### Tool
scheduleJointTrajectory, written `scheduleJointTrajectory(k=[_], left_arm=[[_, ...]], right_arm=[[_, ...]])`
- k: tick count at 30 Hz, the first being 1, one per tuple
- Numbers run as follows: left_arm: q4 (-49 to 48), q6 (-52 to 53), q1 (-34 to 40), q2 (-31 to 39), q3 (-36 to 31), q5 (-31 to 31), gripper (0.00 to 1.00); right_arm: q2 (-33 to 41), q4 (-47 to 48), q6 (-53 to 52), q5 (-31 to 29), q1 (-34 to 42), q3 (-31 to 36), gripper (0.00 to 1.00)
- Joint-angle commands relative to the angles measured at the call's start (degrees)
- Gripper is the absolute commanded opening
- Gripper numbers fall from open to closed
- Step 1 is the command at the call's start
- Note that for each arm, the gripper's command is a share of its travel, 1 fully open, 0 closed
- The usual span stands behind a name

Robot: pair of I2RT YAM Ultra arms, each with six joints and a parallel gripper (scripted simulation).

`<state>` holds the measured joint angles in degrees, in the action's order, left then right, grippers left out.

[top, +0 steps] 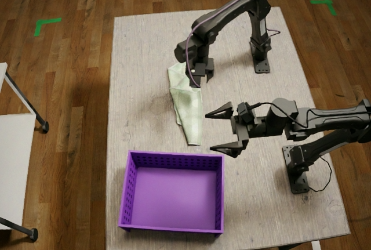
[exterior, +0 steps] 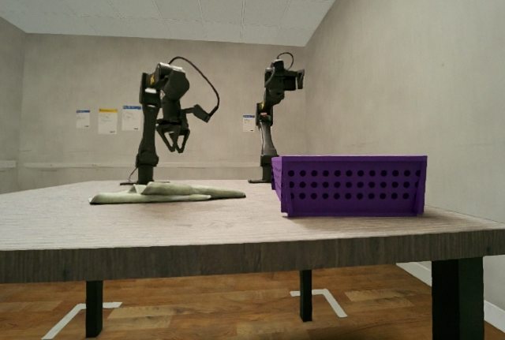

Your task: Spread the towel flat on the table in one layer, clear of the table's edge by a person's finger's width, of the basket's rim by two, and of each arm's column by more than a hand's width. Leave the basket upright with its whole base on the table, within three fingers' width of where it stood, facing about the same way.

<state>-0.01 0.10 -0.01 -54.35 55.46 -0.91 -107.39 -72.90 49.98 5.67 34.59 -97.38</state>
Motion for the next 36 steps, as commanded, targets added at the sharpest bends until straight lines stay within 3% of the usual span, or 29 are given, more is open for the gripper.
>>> scheduleJointTrajectory(k=[1,5,6,8,14,23,25,33,36], left_arm=[[-0.27,0.00,-0.01,0.09,0.31,0.00,1.00],[-0.27,0.00,-0.01,0.09,0.31,0.00,1.00],[2.68,0.32,2.40,-0.97,1.99,-2.23,0.34],[2.68,0.32,2.40,-0.97,1.99,-2.23,0.34],[14.55,-1.20,12.83,-3.13,5.55,-11.65,0.34],[31.98,-9.82,26.16,-12.83,14.63,-22.47,0.34],[31.98,-9.82,26.16,-12.83,14.63,-22.47,0.34],[48.69,-20.98,33.28,-26.70,26.90,-23.88,0.34],[54.42,-24.70,35.07,-32.35,31.95,-21.78,0.34]], right_arm=[[0.38,-0.43,-0.09,0.07,0.01,-0.40,0.64],[0.38,-0.43,-0.09,0.07,0.01,-0.40,0.64],[1.90,1.05,-1.30,0.43,-1.65,2.18,0.34],[1.90,1.05,-1.30,0.43,-1.65,2.18,0.34],[4.40,5.36,-5.64,0.89,-8.65,9.61,0.34],[4.56,11.39,-11.41,1.36,-20.07,17.00,0.34],[4.56,11.39,-11.41,1.36,-20.07,17.00,0.34],[1.09,16.14,-16.87,1.51,-29.96,20.14,0.34],[-0.39,17.71,-15.74,1.68,-33.73,17.91,0.34]])
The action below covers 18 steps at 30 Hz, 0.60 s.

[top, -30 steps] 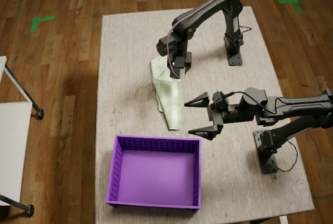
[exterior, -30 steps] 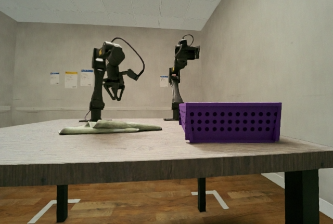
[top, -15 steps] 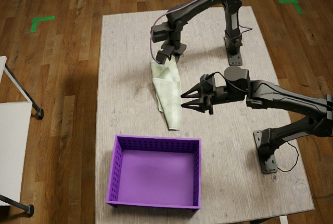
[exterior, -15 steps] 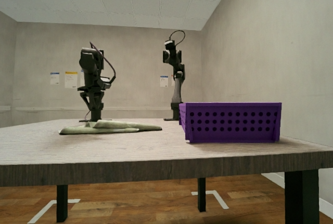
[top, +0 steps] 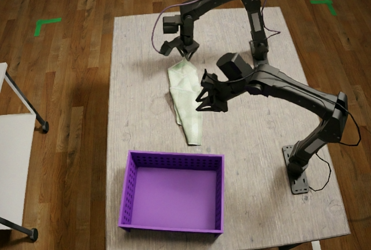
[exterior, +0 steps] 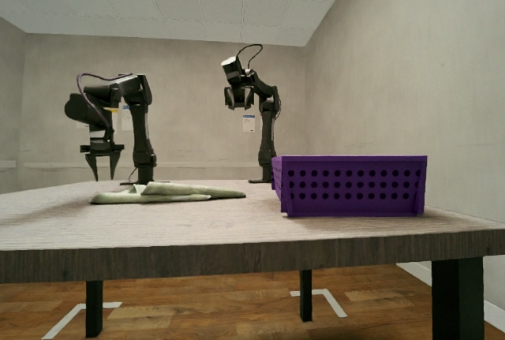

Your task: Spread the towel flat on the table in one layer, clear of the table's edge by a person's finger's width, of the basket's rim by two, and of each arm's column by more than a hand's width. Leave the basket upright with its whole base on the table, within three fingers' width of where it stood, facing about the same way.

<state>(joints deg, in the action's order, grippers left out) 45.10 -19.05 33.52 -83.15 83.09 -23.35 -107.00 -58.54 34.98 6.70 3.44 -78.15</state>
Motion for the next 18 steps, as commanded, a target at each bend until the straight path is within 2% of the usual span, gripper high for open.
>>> scheduleJointTrajectory(k=[1,4,6,16,18], left_arm=[[11.15,-6.67,2.04,-5.51,6.11,1.24,0.34],[16.56,-9.68,3.32,-11.62,11.75,3.35,0.34],[16.56,-9.68,3.32,-11.62,11.75,3.35,0.34],[33.99,-16.10,6.03,-34.09,34.84,13.01,0.34],[34.43,-17.40,7.21,-37.21,37.10,13.08,0.34]], right_arm=[[-1.44,3.78,1.23,0.69,-3.76,-1.43,0.34],[-0.65,3.82,1.30,0.87,-2.95,-1.80,0.34],[-0.65,3.82,1.30,0.87,-2.95,-1.80,0.34],[-0.79,3.92,1.22,0.87,-3.50,-1.79,0.34],[-0.79,3.92,1.22,0.86,-3.50,-1.79,0.34]])
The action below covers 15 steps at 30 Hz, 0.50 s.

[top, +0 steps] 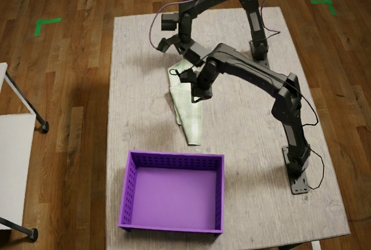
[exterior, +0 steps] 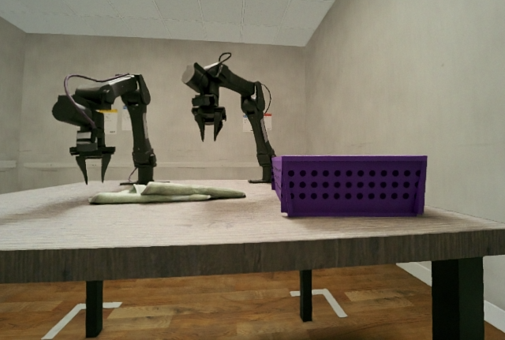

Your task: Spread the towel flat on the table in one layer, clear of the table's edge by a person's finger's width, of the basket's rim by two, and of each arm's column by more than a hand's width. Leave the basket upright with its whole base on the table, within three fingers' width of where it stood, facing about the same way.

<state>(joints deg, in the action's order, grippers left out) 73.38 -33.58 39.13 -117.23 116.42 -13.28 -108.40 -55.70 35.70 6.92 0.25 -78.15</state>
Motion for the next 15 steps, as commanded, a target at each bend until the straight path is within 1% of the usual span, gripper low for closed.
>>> scheduleJointTrajectory(k=[1,3,5,15], left_arm=[[6.02,-3.49,2.19,-4.46,4.53,3.01,0.34],[5.34,-4.73,3.39,-6.81,5.59,2.99,0.34],[5.34,-4.73,3.39,-6.81,5.59,2.99,0.34],[-0.13,-10.39,8.96,-18.18,11.74,1.64,0.34]], right_arm=[[0.61,1.08,0.49,0.64,-0.31,-1.78,0.34],[0.61,1.08,0.49,0.64,-0.31,-1.78,0.34],[0.61,1.08,0.49,0.64,-0.31,-1.78,0.34],[0.61,1.08,0.49,0.64,-0.31,-1.78,0.34]])
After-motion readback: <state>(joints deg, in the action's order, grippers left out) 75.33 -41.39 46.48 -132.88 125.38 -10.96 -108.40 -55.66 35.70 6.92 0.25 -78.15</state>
